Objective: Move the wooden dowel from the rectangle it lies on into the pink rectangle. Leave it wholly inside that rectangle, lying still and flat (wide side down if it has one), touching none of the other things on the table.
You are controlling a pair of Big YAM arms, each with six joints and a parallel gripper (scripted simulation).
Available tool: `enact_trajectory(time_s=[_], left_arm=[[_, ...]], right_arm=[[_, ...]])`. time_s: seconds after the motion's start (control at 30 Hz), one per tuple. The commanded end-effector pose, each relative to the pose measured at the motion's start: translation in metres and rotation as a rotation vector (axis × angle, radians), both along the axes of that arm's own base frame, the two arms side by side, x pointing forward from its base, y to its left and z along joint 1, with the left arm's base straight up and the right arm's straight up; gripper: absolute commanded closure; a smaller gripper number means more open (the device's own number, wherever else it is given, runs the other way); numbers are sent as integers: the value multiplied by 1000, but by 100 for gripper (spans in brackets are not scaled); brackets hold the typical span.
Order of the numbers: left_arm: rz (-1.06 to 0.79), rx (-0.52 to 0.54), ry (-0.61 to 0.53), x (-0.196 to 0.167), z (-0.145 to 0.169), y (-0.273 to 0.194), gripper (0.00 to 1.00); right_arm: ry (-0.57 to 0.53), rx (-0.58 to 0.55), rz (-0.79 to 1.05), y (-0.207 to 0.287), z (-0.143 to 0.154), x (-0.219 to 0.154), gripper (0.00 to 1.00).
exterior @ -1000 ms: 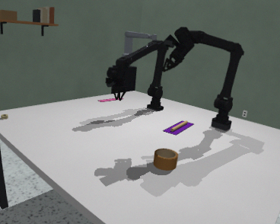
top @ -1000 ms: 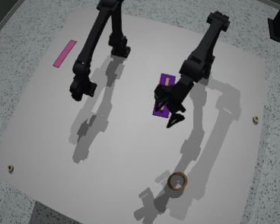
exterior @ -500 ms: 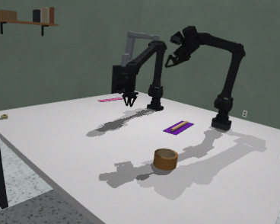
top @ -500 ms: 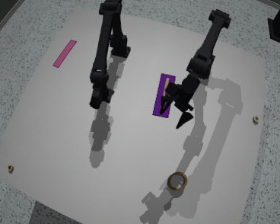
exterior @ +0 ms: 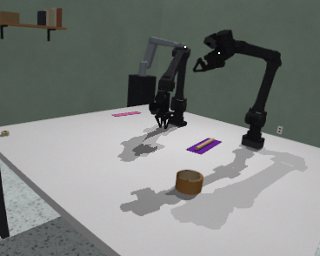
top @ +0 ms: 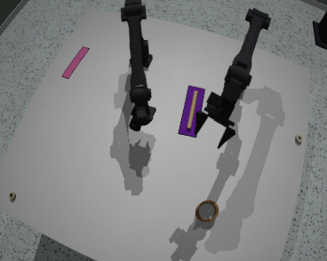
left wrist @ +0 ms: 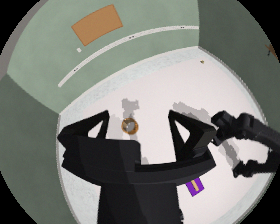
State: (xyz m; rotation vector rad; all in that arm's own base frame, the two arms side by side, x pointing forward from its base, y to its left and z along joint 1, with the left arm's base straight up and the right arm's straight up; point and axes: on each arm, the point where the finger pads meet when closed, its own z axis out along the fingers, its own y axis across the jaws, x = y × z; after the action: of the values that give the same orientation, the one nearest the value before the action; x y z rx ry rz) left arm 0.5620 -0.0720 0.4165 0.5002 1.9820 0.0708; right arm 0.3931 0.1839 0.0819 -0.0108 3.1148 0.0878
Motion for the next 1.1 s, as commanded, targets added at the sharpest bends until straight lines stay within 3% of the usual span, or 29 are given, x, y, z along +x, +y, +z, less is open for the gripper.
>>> enact_trajectory(time_s=[0.0, 0.43, 1.07], left_arm=[[42, -57, -78, -4, 27, 8, 0], [143, -177, -231, -16, 54, 35, 0], [232, -312, -401, -36, 81, 63, 0]], right_arm=[[-50, 18, -44, 21, 11, 21, 62], [-30, 10, -5, 108, -8, -28, 62], [-17, -5, 34, 186, -29, -100, 62]])
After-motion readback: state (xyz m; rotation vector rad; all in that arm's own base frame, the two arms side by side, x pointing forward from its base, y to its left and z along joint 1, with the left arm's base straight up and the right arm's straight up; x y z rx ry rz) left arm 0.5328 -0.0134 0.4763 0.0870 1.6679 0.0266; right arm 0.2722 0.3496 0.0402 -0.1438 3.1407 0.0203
